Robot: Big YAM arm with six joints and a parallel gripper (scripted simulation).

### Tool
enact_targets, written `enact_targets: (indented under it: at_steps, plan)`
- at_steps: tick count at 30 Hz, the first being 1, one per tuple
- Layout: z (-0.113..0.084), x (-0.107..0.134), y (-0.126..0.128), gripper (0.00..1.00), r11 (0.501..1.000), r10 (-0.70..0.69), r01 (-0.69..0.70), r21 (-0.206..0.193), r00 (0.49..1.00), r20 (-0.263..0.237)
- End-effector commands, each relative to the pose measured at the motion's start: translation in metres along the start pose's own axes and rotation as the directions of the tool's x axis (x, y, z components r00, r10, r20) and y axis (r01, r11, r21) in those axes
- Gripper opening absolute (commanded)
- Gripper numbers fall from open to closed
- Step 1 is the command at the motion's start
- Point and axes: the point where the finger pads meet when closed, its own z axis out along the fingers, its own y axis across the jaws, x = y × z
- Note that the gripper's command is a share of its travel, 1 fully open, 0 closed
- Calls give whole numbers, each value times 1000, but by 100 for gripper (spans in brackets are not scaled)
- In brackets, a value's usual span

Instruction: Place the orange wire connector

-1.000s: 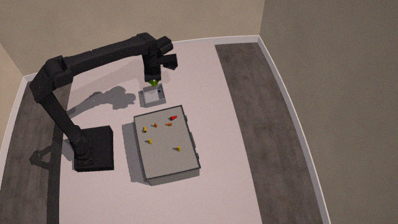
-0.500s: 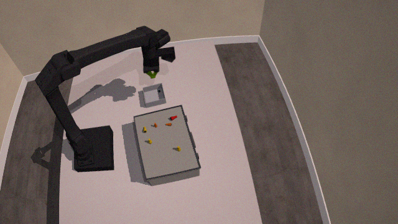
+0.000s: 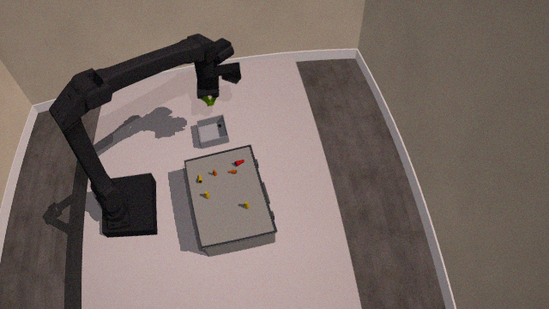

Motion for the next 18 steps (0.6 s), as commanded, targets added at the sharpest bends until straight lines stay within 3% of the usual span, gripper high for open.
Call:
enact_targets:
  at_steps: [1,18]
  plan:
    - [-18,-20,16,6,1000,7,-6,-28,1000,30]
    - [-8,-26,17,6,999,9,-7,-41,999,44]
